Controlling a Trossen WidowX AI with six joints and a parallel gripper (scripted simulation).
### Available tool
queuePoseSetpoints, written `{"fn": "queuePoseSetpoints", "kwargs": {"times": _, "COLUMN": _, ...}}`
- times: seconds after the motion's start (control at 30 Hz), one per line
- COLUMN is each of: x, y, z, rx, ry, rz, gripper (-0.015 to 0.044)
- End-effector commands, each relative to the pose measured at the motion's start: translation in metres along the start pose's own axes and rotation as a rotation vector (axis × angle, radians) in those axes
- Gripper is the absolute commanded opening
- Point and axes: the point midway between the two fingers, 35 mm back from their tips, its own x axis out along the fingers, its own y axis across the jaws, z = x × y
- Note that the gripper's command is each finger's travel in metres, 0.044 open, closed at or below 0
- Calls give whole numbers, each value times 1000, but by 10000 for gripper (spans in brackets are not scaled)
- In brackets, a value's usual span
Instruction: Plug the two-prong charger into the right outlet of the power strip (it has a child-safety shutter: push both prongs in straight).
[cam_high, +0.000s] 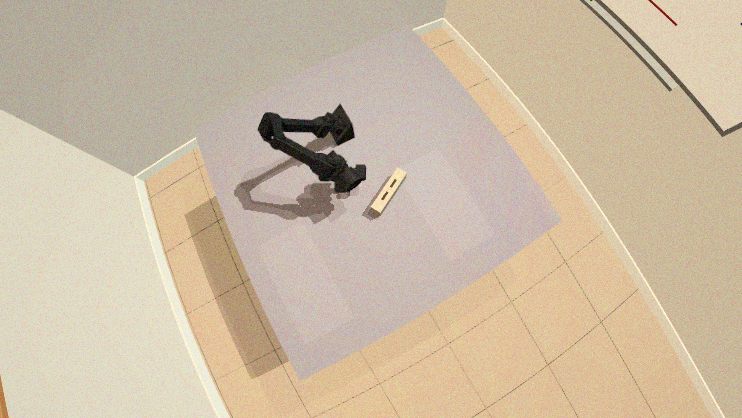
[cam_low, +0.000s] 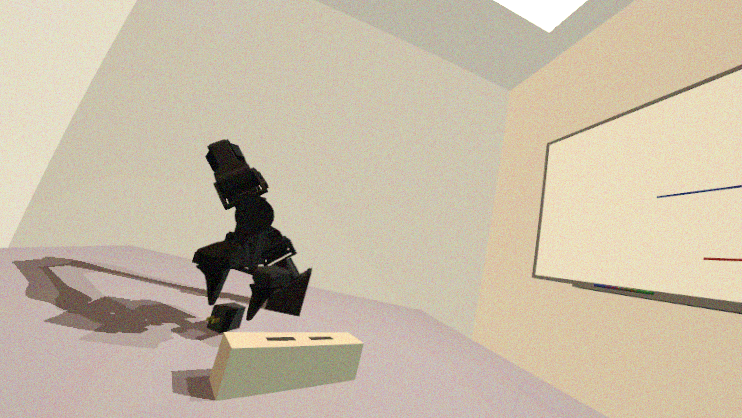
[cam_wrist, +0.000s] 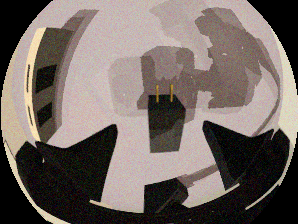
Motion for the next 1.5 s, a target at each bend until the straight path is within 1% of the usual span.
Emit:
{"fn": "queuePoseSetpoints", "kwargs": {"times": 0.0, "x": 9, "y": -2, "z": -2, "rx": -9, "ry": 4, "rz": -9, "gripper": 440}}
{"fn": "queuePoseSetpoints", "kwargs": {"times": 0.27, "x": 21, "y": -3, "z": -2, "rx": -9, "ry": 3, "rz": -11, "gripper": 440}}
{"fn": "queuePoseSetpoints", "kwargs": {"times": 0.43, "x": 22, "y": -3, "z": -2, "rx": -9, "ry": 3, "rz": -11, "gripper": 440}}
{"fn": "queuePoseSetpoints", "kwargs": {"times": 0.83, "x": 19, "y": -2, "z": 1, "rx": 0, "ry": 0, "rz": -4, "gripper": 125}}
{"fn": "queuePoseSetpoints", "kwargs": {"times": 1.07, "x": 19, "y": -2, "z": 1, "rx": 0, "ry": 0, "rz": -4, "gripper": 78}}
{"fn": "queuePoseSetpoints", "kwargs": {"times": 1.17, "x": 16, "y": -1, "z": 0, "rx": -1, "ry": 1, "rz": -4, "gripper": 0}}
{"fn": "queuePoseSetpoints", "kwargs": {"times": 1.47, "x": -15, "y": 1, "z": -4, "rx": -6, "ry": 4, "rz": -4, "gripper": 0}}
